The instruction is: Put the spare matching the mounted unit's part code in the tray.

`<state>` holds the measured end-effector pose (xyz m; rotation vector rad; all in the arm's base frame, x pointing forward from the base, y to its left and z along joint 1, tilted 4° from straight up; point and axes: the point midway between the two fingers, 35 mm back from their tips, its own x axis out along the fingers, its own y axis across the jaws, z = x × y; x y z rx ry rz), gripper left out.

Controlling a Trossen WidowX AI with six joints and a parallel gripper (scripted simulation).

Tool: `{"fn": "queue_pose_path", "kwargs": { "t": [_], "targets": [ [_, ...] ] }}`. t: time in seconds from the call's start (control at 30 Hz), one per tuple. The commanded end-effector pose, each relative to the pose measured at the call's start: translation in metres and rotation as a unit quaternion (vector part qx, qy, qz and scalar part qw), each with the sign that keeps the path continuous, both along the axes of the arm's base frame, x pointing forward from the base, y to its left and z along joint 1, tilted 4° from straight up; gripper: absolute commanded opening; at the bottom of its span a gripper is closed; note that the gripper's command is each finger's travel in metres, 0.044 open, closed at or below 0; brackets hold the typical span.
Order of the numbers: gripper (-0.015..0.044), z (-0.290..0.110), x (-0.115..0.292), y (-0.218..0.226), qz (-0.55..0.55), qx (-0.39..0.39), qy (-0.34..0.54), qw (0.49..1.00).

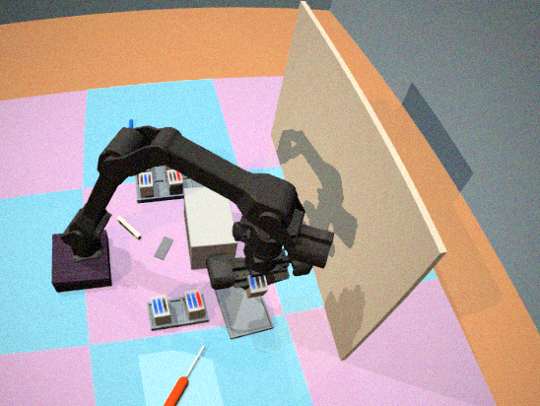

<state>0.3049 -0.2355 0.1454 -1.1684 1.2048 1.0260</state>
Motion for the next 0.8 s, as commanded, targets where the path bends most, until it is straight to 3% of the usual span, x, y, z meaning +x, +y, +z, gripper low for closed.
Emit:
{"fn": "queue_pose_path", "kwargs": {
  "t": [0.0,0.77],
  "targets": [
    [0.0000,-0.006,0.000,0.001,-0.001,0.003,0.002,1.000],
    [0.0000,-0.023,0.002,0.000,-0.001,0.003,0.002,1.000]
  ]
}}
